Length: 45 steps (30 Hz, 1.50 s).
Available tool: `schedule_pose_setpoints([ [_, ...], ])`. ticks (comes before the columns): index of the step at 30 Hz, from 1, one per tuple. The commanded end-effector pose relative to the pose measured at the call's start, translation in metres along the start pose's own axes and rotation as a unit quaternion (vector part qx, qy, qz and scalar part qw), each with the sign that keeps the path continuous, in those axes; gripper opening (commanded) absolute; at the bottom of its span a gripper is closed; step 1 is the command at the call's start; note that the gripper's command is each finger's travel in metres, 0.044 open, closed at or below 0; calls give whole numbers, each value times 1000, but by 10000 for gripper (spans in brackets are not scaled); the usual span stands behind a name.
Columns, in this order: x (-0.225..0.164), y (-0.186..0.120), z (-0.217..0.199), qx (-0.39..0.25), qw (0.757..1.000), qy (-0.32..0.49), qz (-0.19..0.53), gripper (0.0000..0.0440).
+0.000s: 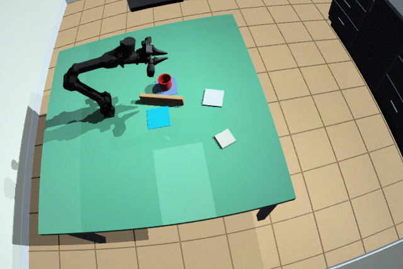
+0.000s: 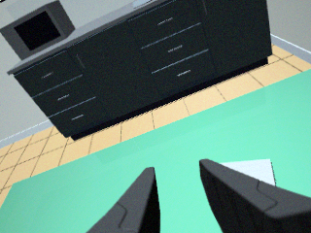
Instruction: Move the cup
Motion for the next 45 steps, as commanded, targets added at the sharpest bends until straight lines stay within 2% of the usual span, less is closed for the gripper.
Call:
schedule_pose_setpoints([
  [1,-1,4,4,-2,1000,14,17,104],
  [22,-18,25,23,-59,980,128,138,113],
  [45,-52,40,30,-177,923,229,253,112],
])
Point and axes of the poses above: the point midway between the two fingers, 35 mm back from their tips, its own y axis out along the fingers, its own z axis across the jaws, x = y × z, the point moved 2 cm from there along -y, back along the fingers, and after that the axes turned 14 degrees about y, right-handed, at the moved point
